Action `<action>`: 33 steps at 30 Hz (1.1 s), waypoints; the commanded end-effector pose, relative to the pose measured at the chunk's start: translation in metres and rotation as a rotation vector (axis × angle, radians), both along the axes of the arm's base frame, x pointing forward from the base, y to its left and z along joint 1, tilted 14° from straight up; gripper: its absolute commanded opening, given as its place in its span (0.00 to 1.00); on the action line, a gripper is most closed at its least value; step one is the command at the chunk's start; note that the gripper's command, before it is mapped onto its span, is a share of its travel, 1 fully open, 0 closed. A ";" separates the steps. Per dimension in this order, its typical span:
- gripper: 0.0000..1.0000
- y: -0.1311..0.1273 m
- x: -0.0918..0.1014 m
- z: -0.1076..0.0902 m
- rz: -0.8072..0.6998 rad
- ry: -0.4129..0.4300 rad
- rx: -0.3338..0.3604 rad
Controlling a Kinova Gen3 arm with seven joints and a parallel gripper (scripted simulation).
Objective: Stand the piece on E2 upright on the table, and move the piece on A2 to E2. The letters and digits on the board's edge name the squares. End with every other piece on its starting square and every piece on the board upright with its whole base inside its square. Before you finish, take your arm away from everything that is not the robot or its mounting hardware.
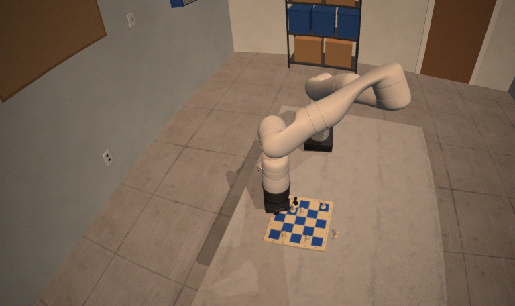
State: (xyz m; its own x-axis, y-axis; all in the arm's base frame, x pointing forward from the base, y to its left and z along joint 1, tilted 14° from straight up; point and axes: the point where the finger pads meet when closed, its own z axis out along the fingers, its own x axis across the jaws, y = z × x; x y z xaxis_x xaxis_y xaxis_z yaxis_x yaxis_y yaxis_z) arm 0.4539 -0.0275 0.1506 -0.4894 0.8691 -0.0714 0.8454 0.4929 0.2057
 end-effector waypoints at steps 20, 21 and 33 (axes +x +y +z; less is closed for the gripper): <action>0.00 0.007 0.000 0.025 0.007 -0.019 0.012; 0.00 0.007 0.000 0.025 0.003 -0.019 0.013; 0.00 0.019 -0.002 0.025 -0.101 -0.011 0.036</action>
